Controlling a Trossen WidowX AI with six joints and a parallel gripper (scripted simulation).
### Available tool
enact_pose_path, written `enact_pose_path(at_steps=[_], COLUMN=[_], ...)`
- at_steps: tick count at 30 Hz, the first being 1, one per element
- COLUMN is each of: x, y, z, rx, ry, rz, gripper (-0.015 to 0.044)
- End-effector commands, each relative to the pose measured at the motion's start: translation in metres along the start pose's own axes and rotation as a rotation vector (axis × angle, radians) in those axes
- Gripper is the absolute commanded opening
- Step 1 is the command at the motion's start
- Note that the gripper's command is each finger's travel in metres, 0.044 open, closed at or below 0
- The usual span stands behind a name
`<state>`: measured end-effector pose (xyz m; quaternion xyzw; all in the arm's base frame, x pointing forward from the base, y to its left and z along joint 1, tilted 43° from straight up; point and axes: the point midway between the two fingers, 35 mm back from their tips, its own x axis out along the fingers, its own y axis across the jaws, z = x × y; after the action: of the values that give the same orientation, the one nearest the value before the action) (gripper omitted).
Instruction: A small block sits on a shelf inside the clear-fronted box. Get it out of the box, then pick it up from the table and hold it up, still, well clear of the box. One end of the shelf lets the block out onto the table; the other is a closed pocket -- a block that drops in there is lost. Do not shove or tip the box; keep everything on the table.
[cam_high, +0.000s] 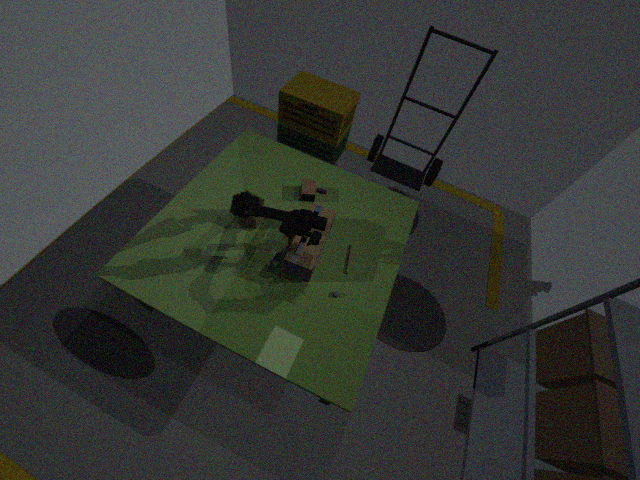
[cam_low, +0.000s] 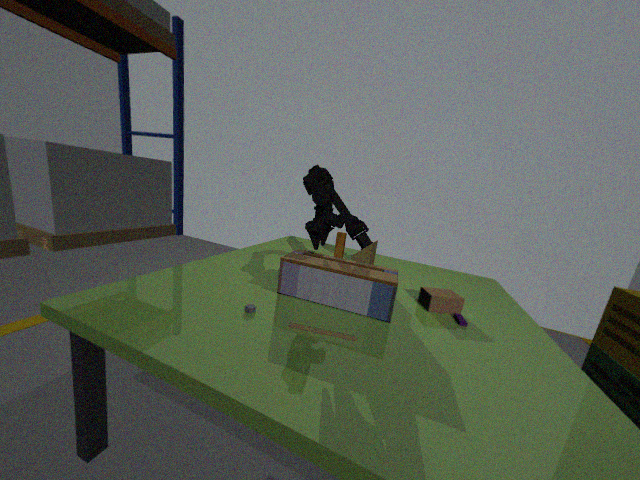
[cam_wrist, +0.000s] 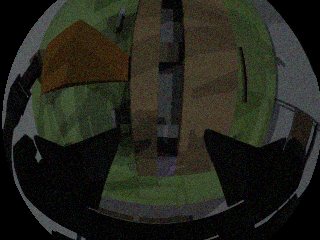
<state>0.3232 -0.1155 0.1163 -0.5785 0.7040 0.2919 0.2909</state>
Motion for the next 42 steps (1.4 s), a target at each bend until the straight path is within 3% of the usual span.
enact_pose_path(at_steps=[1, 42], x=[0.002, 0.003], y=[-0.002, -0.008], z=[0.008, 0.075], rx=[-0.003, -0.004], ry=[-0.001, -0.007], rz=[0.005, 0.004], gripper=[0.04, 0.04])
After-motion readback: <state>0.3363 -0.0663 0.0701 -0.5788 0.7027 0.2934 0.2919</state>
